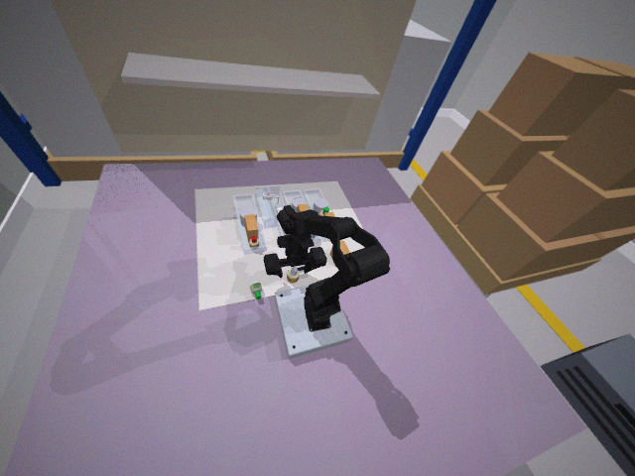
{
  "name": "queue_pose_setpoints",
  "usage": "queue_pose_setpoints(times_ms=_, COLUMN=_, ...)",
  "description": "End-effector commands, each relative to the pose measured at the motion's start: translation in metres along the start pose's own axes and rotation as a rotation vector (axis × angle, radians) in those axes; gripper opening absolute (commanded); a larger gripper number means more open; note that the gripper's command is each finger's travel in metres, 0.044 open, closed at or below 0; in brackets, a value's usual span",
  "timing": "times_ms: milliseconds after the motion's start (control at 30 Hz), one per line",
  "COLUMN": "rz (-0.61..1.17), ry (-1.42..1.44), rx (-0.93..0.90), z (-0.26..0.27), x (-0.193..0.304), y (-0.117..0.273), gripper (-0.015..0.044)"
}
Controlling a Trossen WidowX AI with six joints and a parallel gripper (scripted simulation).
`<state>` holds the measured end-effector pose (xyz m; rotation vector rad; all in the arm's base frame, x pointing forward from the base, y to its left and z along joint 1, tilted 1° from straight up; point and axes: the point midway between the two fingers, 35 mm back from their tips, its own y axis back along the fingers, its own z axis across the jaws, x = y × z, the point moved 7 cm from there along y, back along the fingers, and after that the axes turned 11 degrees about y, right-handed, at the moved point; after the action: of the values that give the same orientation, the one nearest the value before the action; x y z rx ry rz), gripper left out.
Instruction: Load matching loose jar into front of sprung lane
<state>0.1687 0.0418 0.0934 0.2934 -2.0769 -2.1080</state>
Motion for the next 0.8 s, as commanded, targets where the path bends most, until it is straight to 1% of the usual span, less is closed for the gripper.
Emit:
queue_pose_setpoints(times_ms=0, rz=0.009, ry=-0.001, rx=0.003, z=0.0, x=0.001, y=-0.003, gripper=0.0309)
queue_pose_setpoints(times_ms=167, rz=0.009, ry=-0.001, rx=0.003, z=0.0, x=0.001, y=-0.003, gripper=0.0177)
queue_pose_setpoints(times_ms=367, rz=0.009, ry=-0.001, rx=0.003, z=0.0, x=0.001, y=-0.003, gripper=0.0138)
queue_pose_setpoints(times_ms=533, rz=0.015, ry=0.005, rx=0.004, z=-0.001, x=0.0, y=0.003, gripper=0.0006)
queue_pose_setpoints(times_ms=767, rz=0.02, ry=0.011, rx=0.004, z=-0.004, x=-0.003, y=0.036, gripper=0.0)
